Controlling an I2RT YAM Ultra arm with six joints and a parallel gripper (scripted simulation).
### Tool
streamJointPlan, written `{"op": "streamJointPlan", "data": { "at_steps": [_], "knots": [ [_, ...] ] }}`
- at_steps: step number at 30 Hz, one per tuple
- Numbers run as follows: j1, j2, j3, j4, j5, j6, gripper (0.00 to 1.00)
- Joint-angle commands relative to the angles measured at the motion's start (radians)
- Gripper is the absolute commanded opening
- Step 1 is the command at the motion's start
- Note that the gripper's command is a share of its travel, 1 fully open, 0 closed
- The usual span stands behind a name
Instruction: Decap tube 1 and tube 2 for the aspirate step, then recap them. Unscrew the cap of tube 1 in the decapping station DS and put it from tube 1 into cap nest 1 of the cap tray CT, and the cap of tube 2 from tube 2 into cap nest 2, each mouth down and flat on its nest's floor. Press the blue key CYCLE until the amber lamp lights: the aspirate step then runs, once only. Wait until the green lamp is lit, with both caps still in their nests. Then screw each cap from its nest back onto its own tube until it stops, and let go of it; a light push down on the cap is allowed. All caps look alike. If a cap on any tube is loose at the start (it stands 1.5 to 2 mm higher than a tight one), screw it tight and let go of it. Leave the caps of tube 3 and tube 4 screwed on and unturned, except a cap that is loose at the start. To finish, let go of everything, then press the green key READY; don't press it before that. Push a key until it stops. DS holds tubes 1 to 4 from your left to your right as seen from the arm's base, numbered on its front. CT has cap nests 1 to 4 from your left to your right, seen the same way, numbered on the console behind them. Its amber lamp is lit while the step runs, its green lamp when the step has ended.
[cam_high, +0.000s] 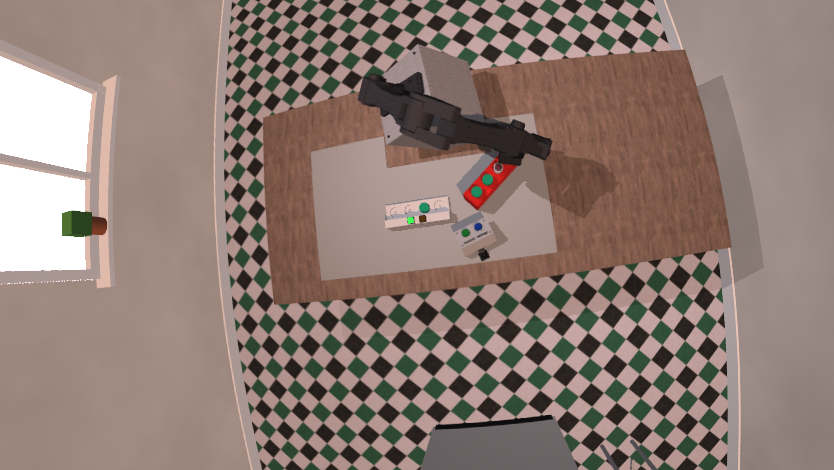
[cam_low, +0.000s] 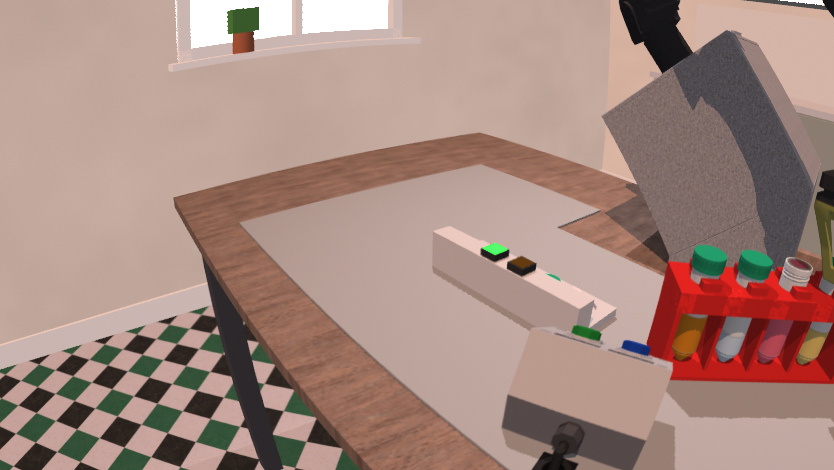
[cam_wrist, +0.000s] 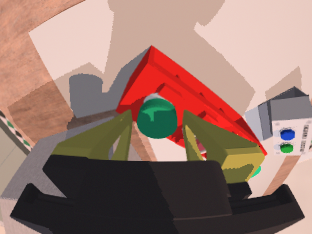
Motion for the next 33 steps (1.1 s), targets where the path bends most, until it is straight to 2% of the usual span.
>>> {"op": "streamJointPlan", "data": {
  "at_steps": [1,5,6,20,27,29,33],
  "knots": [
    [0.005,-0.010,0.003,0.001,0.000,-0.105,0.49],
    [0.005,-0.010,0.003,0.001,0.000,-0.105,0.49],
    [0.005,-0.010,0.003,0.001,0.000,-0.105,0.00],
    [0.005,-0.010,0.003,0.001,0.000,-0.105,0.00],
    [0.004,-0.009,0.002,0.002,0.000,0.128,0.00],
    [0.004,-0.009,0.002,0.002,0.000,0.128,0.00],
    [0.004,-0.009,0.002,0.003,0.001,0.261,0.00]
  ]
}}
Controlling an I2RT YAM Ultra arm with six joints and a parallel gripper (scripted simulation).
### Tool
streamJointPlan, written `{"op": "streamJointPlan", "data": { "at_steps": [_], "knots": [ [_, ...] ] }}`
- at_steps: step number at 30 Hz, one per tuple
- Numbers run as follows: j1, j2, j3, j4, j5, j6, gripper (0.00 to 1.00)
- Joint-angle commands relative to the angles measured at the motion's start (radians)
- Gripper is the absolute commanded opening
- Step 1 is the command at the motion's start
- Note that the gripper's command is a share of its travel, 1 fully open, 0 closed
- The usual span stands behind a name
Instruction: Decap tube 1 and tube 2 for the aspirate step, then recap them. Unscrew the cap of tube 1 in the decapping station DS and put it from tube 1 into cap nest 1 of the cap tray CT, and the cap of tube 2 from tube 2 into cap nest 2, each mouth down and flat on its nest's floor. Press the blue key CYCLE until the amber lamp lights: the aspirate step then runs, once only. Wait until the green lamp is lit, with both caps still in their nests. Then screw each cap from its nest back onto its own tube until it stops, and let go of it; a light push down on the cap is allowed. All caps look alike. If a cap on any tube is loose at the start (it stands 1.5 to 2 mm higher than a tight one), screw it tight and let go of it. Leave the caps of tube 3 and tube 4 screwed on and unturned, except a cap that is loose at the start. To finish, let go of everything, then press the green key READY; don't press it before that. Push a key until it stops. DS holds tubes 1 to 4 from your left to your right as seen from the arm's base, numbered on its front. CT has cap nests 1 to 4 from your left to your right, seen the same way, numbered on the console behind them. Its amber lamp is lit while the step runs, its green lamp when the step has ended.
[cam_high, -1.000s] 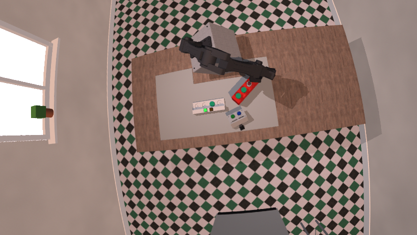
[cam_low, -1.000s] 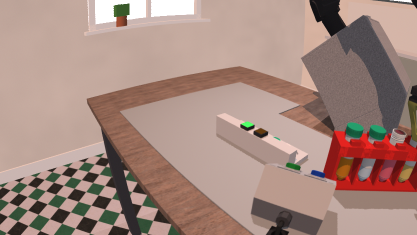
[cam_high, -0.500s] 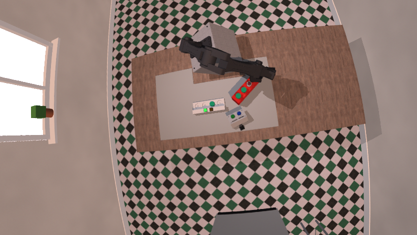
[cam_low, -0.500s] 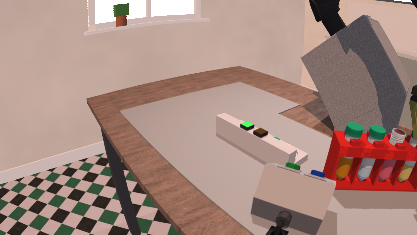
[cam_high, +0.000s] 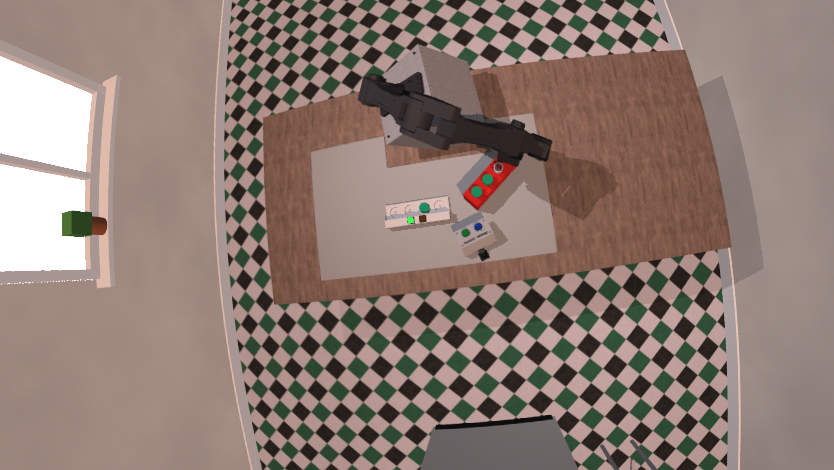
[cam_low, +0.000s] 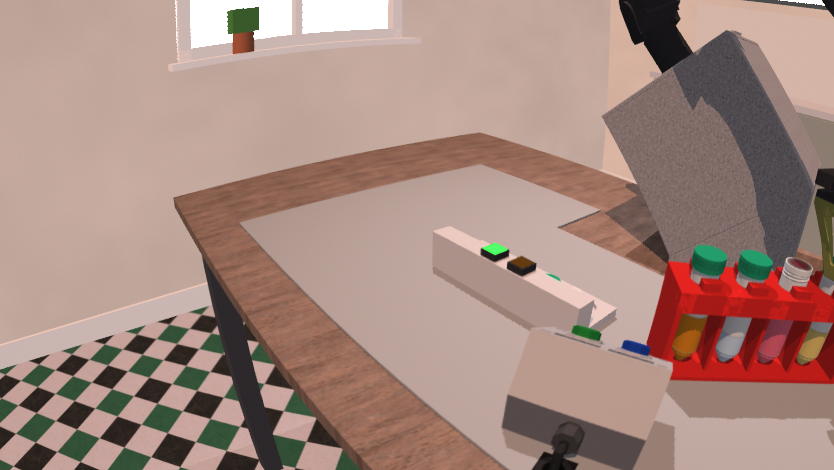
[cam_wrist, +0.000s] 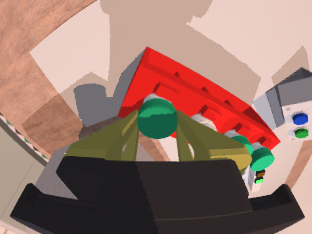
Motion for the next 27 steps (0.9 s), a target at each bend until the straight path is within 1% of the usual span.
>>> {"op": "streamJointPlan", "data": {
  "at_steps": [1,11,13,15,19,20,27],
  "knots": [
    [0.004,-0.008,0.002,0.003,0.000,0.146,0.00],
    [0.003,-0.007,0.002,0.004,0.001,0.479,0.00],
    [0.003,-0.007,0.002,0.004,0.001,0.479,0.00],
    [0.003,-0.007,0.002,0.004,0.001,0.531,0.00],
    [0.003,-0.007,0.002,0.004,0.001,0.531,0.00],
    [0.003,-0.007,0.002,0.004,0.001,0.531,0.49],
    [0.003,-0.007,0.002,0.004,0.001,0.531,0.49]
  ]
}}
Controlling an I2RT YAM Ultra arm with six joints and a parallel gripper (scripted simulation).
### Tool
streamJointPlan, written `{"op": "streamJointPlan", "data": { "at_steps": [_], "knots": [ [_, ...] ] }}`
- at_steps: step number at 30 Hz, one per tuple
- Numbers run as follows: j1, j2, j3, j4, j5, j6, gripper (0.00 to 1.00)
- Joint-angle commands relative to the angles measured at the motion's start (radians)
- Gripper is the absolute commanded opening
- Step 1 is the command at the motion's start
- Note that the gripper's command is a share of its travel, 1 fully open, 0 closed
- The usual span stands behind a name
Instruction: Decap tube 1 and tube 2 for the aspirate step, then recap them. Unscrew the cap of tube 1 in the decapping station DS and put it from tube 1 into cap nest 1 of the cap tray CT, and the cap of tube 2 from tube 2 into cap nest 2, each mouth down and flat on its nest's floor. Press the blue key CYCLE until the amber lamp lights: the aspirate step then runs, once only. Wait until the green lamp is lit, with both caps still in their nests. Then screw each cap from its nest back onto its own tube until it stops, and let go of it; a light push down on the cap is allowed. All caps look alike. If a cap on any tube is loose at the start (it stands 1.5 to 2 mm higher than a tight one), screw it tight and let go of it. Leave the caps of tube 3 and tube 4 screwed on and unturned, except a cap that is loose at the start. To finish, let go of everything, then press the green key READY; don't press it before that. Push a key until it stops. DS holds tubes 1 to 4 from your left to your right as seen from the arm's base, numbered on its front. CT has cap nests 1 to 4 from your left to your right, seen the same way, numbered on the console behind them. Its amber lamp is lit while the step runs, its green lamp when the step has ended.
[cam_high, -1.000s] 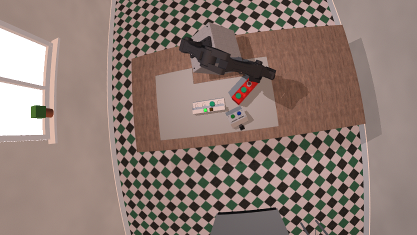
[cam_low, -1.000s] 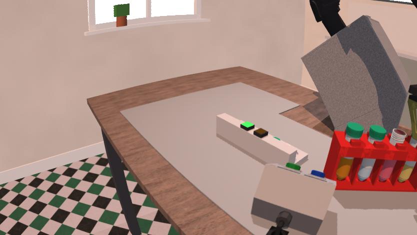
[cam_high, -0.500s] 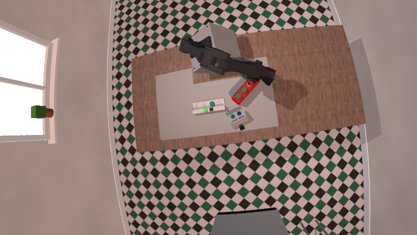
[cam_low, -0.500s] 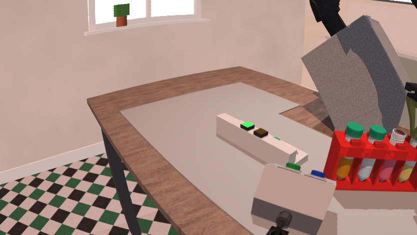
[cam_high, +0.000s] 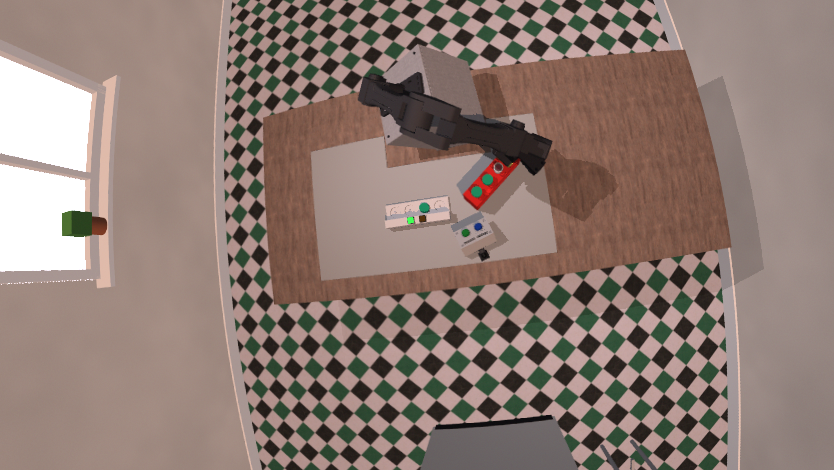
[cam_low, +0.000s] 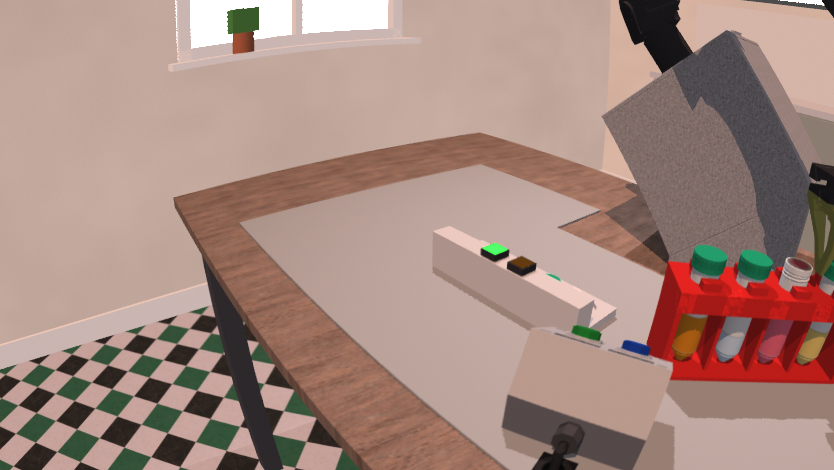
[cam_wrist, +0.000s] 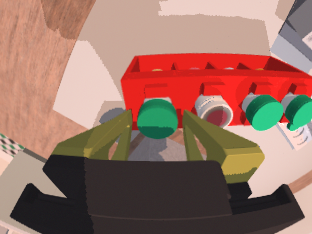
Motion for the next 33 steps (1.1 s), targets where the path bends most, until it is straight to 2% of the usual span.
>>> {"op": "streamJointPlan", "data": {
  "at_steps": [1,5,18,20,27,33],
  "knots": [
    [0.004,-0.007,0.002,0.002,0.001,0.005,0.49],
    [0.004,-0.007,0.002,0.002,0.001,0.005,0.49],
    [0.005,-0.009,0.003,-0.002,0.000,-0.513,0.49],
    [0.005,-0.009,0.003,-0.002,0.000,-0.513,0.49],
    [0.005,-0.009,0.003,-0.001,0.000,-0.779,0.49],
    [0.005,-0.009,0.002,0.000,0.000,-0.779,0.49]
  ]
}}
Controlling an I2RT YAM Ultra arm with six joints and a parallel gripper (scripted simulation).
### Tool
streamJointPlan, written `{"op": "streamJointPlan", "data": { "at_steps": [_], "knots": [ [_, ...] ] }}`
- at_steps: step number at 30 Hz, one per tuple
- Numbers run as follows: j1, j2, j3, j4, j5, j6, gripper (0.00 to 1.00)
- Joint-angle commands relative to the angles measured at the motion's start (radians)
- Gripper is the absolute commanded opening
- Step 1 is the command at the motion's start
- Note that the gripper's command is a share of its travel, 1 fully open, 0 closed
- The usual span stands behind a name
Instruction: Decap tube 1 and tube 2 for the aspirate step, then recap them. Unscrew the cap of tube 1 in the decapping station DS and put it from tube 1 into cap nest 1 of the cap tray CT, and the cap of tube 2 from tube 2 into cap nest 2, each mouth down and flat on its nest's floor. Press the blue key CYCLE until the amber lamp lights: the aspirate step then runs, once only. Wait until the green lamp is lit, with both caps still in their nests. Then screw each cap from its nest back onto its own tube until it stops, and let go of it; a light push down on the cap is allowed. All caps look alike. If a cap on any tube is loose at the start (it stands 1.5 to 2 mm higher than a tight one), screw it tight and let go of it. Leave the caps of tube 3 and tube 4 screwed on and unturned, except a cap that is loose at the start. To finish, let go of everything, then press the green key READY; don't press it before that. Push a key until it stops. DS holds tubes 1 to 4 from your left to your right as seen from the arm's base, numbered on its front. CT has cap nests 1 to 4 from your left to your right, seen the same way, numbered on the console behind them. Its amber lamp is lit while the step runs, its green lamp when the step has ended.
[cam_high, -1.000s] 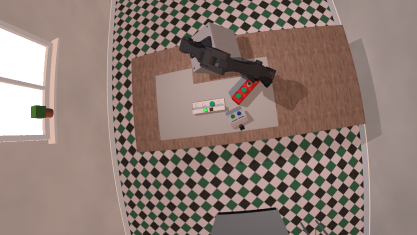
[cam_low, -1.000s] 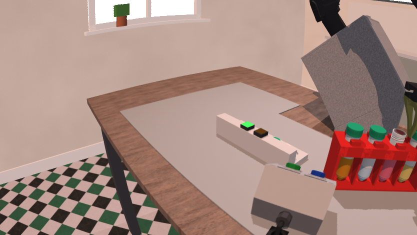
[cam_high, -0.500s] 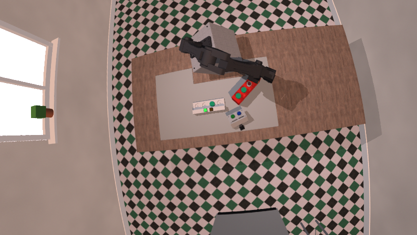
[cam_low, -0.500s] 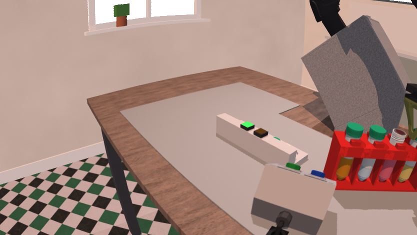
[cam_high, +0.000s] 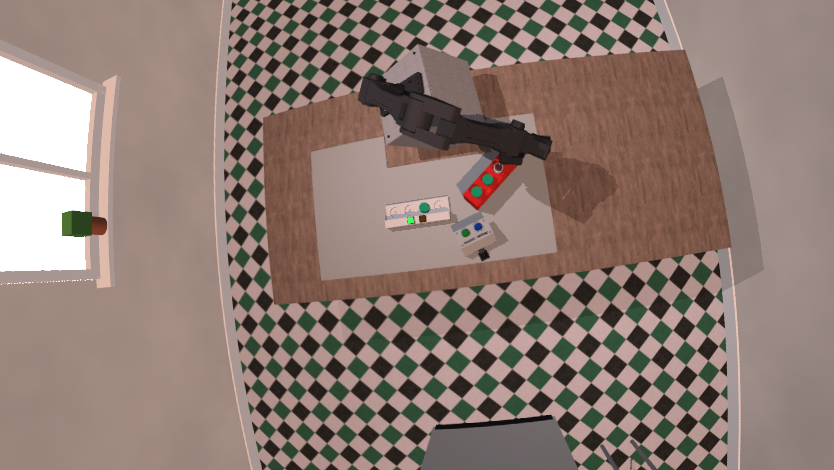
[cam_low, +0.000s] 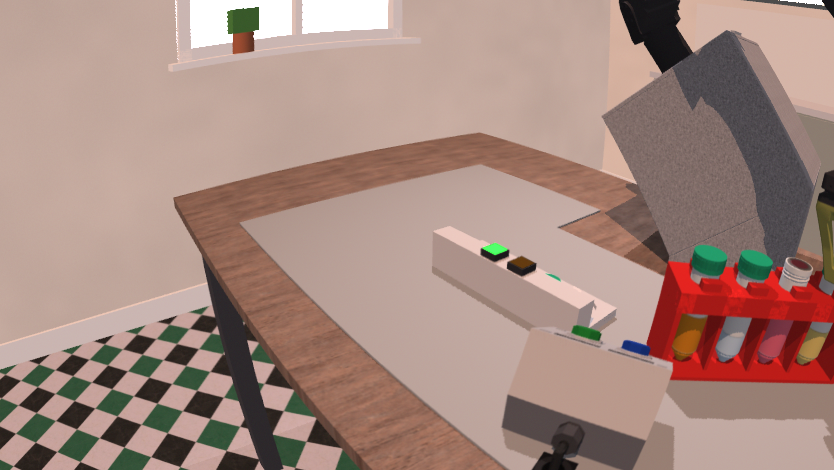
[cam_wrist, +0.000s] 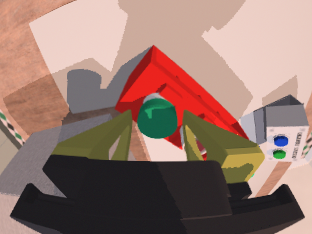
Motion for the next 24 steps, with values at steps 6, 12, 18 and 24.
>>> {"op": "streamJointPlan", "data": {
  "at_steps": [6,12,18,24],
  "knots": [
    [0.005,-0.009,0.002,0.001,0.000,-0.036,0.00],
    [0.005,-0.009,0.002,0.001,0.000,-0.037,0.00],
    [0.005,-0.009,0.002,0.002,0.000,0.063,0.00],
    [0.004,-0.009,0.001,0.002,0.000,0.196,0.00]
  ]
}}
